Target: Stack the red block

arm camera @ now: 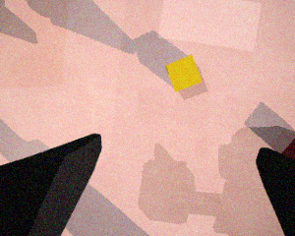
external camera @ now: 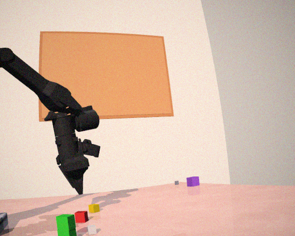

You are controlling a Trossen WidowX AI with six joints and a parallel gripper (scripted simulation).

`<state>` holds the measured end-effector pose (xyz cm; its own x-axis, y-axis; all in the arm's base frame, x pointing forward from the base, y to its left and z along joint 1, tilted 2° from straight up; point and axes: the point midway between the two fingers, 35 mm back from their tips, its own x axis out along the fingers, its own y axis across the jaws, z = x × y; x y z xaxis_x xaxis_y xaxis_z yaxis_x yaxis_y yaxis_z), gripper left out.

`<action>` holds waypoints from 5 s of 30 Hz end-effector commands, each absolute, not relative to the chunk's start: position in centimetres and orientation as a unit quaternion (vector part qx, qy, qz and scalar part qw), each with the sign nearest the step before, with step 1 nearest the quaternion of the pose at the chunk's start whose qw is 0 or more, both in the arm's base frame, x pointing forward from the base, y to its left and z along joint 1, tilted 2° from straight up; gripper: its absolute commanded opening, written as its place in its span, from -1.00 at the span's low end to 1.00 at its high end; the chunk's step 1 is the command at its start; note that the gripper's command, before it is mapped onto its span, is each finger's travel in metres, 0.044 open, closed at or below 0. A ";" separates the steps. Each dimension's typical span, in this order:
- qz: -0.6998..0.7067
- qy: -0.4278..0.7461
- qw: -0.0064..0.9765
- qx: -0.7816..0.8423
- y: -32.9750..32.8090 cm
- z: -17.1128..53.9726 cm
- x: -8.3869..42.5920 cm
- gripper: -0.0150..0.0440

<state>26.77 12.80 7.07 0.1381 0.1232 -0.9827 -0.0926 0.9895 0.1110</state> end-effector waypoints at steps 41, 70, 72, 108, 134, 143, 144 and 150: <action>-0.158 0.690 0.692 0.145 2.3 3.2 26.7 1.00; -0.158 0.690 0.692 0.145 2.3 1.7 26.6 0.73; -0.158 0.690 0.692 0.145 2.3 1.7 26.6 0.56; -0.158 0.690 0.692 0.145 2.5 10.7 26.7 -0.49; -0.159 0.689 0.692 0.144 -1.8 13.5 26.6 -0.49; -0.160 0.689 0.692 0.143 -6.0 13.6 25.8 -0.49; -0.160 0.689 0.692 0.142 -6.4 13.6 25.7 -0.49; -0.161 0.689 0.692 0.141 -8.9 13.7 24.9 -0.49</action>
